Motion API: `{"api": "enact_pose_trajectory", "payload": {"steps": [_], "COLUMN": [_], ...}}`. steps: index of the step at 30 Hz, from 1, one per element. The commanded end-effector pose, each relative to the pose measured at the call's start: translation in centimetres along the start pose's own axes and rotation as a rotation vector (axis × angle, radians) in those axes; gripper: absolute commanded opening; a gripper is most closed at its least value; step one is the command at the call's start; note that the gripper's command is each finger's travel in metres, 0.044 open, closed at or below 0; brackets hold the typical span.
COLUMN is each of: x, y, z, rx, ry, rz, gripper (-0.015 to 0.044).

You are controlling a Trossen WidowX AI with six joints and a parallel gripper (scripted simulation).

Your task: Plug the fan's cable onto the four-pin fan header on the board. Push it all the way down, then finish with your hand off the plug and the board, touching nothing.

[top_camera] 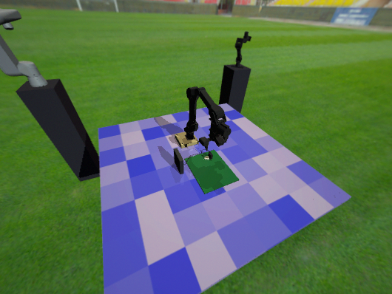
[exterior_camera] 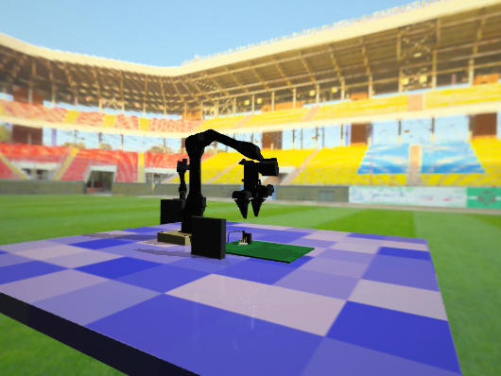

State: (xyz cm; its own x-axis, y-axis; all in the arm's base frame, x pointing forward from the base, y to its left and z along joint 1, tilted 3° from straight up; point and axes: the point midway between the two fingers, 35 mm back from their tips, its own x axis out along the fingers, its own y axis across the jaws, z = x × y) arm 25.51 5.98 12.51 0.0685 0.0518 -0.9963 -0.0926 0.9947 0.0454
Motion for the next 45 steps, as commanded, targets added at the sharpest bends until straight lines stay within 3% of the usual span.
{"api": "enact_pose_trajectory", "payload": {"steps": [1, 45], "x": [3.9, 9.0], "y": [0.0, 0.0], "z": [-0.8, -0.9], "rx": [-0.001, -0.001], "ry": [0.017, 0.017], "rz": [0.002, 0.002], "gripper": [0.0440, 0.0440]}}
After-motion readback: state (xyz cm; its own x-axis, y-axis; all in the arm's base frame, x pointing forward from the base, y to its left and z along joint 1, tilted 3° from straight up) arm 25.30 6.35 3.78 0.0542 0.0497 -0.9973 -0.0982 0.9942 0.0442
